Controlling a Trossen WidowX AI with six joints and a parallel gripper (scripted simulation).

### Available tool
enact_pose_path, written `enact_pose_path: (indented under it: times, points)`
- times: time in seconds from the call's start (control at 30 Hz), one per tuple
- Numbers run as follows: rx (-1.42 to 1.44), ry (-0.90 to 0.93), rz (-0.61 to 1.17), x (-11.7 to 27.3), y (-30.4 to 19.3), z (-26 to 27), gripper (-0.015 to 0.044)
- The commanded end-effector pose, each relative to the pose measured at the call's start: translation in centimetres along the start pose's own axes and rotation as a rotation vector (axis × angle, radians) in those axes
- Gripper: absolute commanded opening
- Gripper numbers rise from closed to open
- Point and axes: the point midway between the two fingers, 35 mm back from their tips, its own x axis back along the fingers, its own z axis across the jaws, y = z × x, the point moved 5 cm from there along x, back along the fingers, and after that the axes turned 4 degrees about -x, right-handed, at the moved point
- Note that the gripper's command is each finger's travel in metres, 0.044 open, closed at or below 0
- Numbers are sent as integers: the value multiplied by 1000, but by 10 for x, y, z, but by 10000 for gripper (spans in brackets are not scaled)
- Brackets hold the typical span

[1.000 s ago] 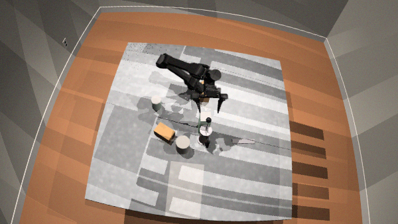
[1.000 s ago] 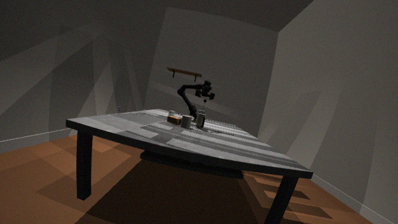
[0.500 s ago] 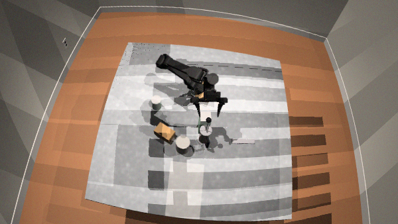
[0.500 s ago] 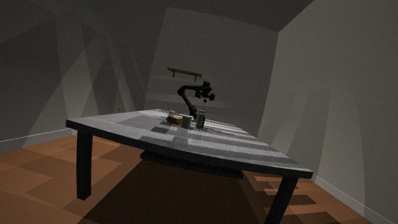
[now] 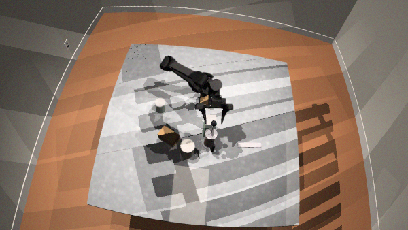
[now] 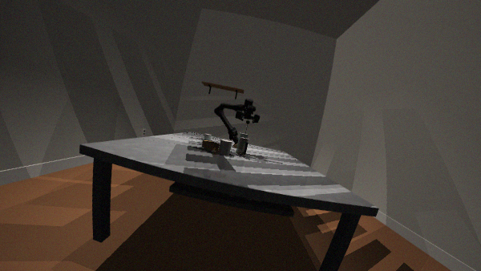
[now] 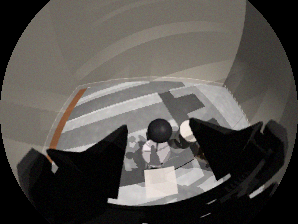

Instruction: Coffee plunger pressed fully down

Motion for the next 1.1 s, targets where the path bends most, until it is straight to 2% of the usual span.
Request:
enact_pose_path:
  times: [0.0, 0.2, 0.27, 1.07]
  points:
    - [5, 2, 2, -1, -1, 0, 282]
    - [5, 2, 2, -1, -1, 0, 125]
    - [5, 2, 2, -1, -1, 0, 113]
    - [4, 5, 6, -17, -19, 2, 113]
